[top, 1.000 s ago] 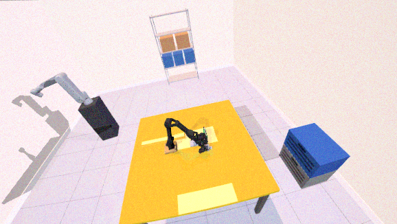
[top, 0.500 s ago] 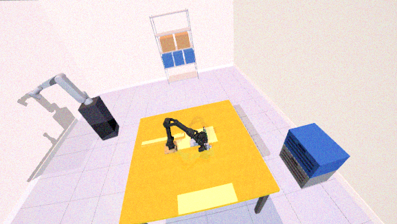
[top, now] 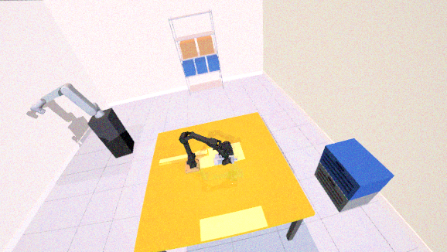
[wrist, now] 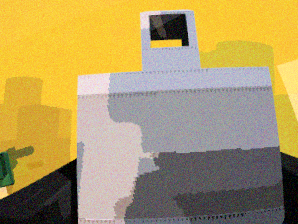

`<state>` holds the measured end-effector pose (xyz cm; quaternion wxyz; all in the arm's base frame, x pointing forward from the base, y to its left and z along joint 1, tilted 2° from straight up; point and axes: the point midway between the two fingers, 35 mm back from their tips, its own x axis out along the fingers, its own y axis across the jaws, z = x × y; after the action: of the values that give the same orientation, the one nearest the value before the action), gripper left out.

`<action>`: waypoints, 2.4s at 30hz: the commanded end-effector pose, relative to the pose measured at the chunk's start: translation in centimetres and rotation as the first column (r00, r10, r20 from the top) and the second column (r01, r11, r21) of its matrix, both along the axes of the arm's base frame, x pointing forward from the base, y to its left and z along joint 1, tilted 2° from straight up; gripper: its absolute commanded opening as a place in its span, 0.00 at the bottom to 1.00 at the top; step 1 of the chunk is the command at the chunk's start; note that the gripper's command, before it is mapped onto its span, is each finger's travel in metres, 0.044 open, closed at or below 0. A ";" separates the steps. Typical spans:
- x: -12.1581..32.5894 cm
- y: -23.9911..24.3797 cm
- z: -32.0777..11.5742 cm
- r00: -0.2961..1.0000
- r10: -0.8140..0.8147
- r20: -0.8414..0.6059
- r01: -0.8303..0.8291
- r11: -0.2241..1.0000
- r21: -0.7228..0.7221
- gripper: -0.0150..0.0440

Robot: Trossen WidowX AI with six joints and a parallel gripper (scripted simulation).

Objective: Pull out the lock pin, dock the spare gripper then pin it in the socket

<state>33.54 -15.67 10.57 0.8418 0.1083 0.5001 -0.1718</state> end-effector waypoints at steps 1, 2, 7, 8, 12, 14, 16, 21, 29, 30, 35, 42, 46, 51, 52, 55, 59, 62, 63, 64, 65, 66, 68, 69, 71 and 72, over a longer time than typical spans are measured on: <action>0.0 0.0 2.2 1.000 0.001 0.025 -0.001 1.000 -0.011 0.25; 0.0 0.0 2.2 1.000 0.001 0.025 -0.001 1.000 -0.011 0.25; -0.1 0.0 1.4 1.000 0.000 0.011 0.000 1.000 -0.005 0.25; -0.1 0.0 1.4 1.000 0.000 0.011 0.000 1.000 -0.005 0.25; -0.1 0.0 1.4 1.000 0.000 0.011 0.000 1.000 -0.005 0.25; -0.1 0.0 1.4 1.000 -0.001 0.011 0.001 1.000 -0.003 0.25; -0.3 0.1 1.3 1.000 -0.006 0.005 0.006 1.000 0.014 0.25; -1.3 0.8 0.7 0.999 -0.030 -0.024 0.032 0.994 0.100 0.25; -2.9 2.0 0.1 0.995 -0.066 -0.076 0.083 0.967 0.242 0.25; -3.1 2.1 0.1 0.994 -0.072 -0.083 0.091 0.961 0.260 0.25; -4.1 2.9 -0.1 0.988 -0.099 -0.118 0.134 0.928 0.348 0.25; -5.5 4.1 -0.1 0.975 -0.138 -0.173 0.205 0.855 0.476 0.25; -6.3 4.8 0.0 0.964 -0.163 -0.209 0.253 0.802 0.541 0.25; -7.1 5.6 0.2 0.947 -0.194 -0.257 0.315 0.724 0.614 0.25; -7.3 5.7 0.3 0.943 -0.200 -0.267 0.328 0.707 0.627 0.25; -7.8 6.2 0.6 0.930 -0.216 -0.298 0.365 0.653 0.664 0.25; -8.3 6.7 0.9 0.914 -0.232 -0.332 0.404 0.590 0.699 0.25; -8.4 6.9 1.0 0.909 -0.237 -0.344 0.416 0.568 0.710 0.25; -8.5 6.9 1.1 0.907 -0.237 -0.348 0.421 0.560 0.714 0.25; -8.6 7.0 1.1 0.904 -0.238 -0.355 0.427 0.548 0.719 0.25; -8.7 7.2 1.2 0.900 -0.240 -0.364 0.436 0.530 0.728 0.25; -8.9 7.4 1.4 0.895 -0.241 -0.375 0.445 0.509 0.736 0.25; -9.1 7.8 1.7 0.885 -0.243 -0.396 0.465 0.468 0.752 0.25; -9.3 7.9 1.8 0.880 -0.244 -0.407 0.474 0.446 0.759 0.25; -9.5 8.3 2.1 0.870 -0.245 -0.428 0.493 0.403 0.771 0.25; -9.6 8.5 2.3 0.865 -0.246 -0.438 0.502 0.380 0.777 0.25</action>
<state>24.17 -7.71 12.34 0.5590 0.5811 0.5834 -0.0977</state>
